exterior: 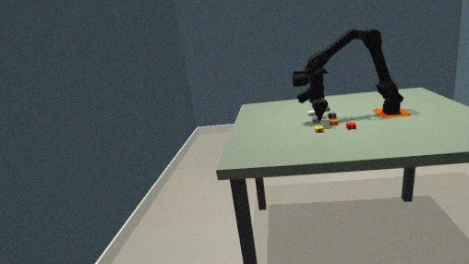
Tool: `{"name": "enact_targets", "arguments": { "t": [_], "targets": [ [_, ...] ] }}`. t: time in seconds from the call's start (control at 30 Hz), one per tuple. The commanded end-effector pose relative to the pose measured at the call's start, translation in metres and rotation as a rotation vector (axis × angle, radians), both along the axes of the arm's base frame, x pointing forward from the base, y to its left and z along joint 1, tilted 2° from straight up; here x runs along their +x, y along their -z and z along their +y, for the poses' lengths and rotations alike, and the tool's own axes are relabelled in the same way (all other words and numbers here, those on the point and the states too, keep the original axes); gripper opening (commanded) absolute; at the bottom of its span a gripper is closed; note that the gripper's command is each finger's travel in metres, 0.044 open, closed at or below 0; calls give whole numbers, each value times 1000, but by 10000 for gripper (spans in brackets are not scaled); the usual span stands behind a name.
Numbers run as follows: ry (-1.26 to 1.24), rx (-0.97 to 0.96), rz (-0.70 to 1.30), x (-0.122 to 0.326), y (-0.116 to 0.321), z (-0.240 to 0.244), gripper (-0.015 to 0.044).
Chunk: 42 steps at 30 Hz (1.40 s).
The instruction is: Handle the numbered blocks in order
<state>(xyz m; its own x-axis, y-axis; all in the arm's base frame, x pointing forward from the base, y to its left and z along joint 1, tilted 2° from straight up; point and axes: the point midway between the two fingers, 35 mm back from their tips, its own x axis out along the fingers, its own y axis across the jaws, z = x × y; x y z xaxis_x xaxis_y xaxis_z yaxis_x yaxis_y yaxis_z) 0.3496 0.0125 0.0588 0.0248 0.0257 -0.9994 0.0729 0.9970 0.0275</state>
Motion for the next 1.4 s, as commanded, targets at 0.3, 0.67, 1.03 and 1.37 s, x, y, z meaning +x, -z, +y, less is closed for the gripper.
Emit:
{"name": "enact_targets", "arguments": {
  "t": [0.3, 0.67, 1.03, 1.37],
  "targets": [
    [-3, -2, 8, -1, 14, 0, 269],
    [-3, -2, 8, -1, 14, 0, 120],
    [-3, -2, 8, -1, 14, 0, 120],
    [-3, -2, 8, -1, 14, 0, 120]
  ]
}}
